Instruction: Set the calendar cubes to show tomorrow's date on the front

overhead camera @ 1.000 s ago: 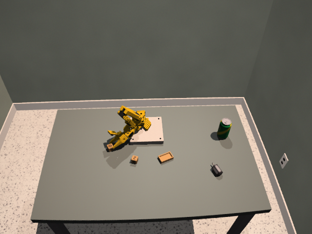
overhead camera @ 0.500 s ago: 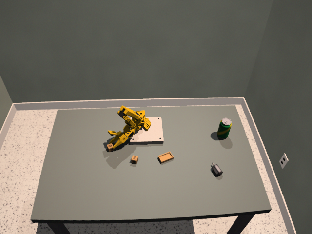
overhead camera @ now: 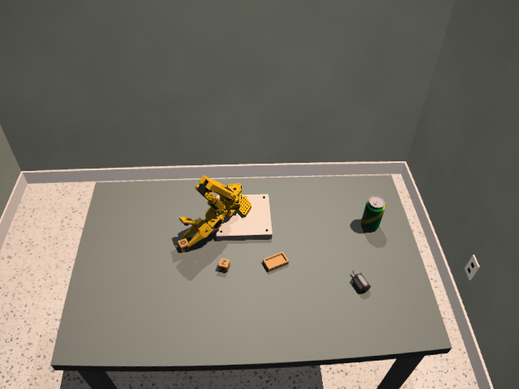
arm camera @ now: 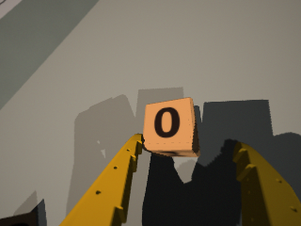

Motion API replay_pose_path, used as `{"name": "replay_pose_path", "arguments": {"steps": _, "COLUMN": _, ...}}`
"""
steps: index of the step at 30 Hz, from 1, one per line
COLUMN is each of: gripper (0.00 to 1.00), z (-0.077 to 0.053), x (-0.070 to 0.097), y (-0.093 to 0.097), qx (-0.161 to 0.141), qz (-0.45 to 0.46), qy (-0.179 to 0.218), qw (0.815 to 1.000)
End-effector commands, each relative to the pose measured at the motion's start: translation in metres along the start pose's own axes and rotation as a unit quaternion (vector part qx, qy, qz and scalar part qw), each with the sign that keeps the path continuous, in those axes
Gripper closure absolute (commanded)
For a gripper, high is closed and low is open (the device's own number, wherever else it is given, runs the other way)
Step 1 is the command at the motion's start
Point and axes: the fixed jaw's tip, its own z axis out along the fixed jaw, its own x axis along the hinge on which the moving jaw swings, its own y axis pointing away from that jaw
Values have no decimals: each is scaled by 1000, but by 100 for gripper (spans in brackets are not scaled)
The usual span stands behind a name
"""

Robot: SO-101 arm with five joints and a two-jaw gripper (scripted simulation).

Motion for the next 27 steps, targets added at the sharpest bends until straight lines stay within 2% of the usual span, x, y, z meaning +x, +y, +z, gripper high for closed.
{"name": "replay_pose_path", "arguments": {"steps": 1, "gripper": 65, "z": -7, "x": -23, "y": 14, "qx": -46, "qz": 87, "qy": -38, "qw": 994}}
{"name": "replay_pose_path", "arguments": {"steps": 8, "gripper": 65, "z": -6, "x": -26, "y": 15, "qx": -46, "qz": 99, "qy": -40, "qw": 993}}
{"name": "replay_pose_path", "arguments": {"steps": 17, "gripper": 65, "z": 0, "x": -49, "y": 27, "qx": -68, "qz": 175, "qy": -69, "qw": 980}}
{"name": "replay_pose_path", "arguments": {"steps": 19, "gripper": 65, "z": 0, "x": -49, "y": 27, "qx": -68, "qz": 175, "qy": -69, "qw": 980}}
{"name": "replay_pose_path", "arguments": {"steps": 20, "gripper": 65, "z": 1, "x": -58, "y": 32, "qx": -79, "qz": 201, "qy": -80, "qw": 973}}
{"name": "replay_pose_path", "arguments": {"steps": 23, "gripper": 65, "z": 8, "x": -70, "y": 40, "qx": -87, "qz": 230, "qy": -83, "qw": 966}}
{"name": "replay_pose_path", "arguments": {"steps": 25, "gripper": 65, "z": 16, "x": -81, "y": 47, "qx": -87, "qz": 250, "qy": -77, "qw": 961}}
{"name": "replay_pose_path", "arguments": {"steps": 27, "gripper": 65, "z": 22, "x": -84, "y": 50, "qx": -78, "qz": 245, "qy": -65, "qw": 964}}
